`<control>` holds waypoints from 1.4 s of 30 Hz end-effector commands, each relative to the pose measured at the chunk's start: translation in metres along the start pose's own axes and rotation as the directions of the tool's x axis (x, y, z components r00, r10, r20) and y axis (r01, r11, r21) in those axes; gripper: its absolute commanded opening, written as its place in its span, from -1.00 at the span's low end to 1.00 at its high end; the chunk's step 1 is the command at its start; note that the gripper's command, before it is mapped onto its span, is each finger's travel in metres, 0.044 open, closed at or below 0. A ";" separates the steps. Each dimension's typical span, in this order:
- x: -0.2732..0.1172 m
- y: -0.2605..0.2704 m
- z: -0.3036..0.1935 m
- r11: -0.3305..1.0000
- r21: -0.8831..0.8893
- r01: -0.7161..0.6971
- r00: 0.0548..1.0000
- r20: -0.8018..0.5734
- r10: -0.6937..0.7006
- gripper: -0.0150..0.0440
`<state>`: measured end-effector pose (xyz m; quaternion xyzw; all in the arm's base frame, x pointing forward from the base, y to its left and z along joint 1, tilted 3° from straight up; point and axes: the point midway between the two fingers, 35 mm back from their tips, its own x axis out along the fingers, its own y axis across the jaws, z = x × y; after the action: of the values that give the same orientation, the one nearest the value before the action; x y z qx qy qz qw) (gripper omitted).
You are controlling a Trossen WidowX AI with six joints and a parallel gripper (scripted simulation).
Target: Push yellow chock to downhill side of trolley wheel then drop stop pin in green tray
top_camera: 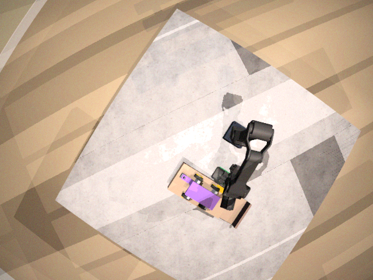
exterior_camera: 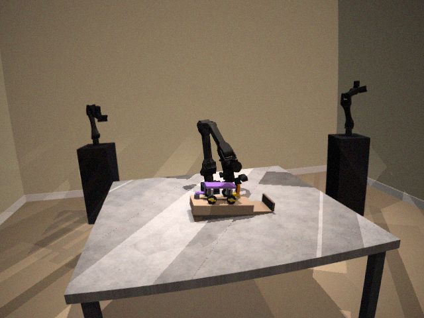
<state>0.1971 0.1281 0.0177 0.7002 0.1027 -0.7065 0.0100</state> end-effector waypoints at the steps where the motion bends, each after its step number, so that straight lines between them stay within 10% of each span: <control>1: 0.001 0.003 0.000 1.000 -0.001 0.006 1.000 0.000 -0.006 0.15; 42: 0.014 0.029 0.000 1.000 0.001 -0.002 1.000 0.001 0.002 0.24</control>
<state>0.2013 0.1016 -0.0004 0.7000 0.1015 -0.7069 0.0103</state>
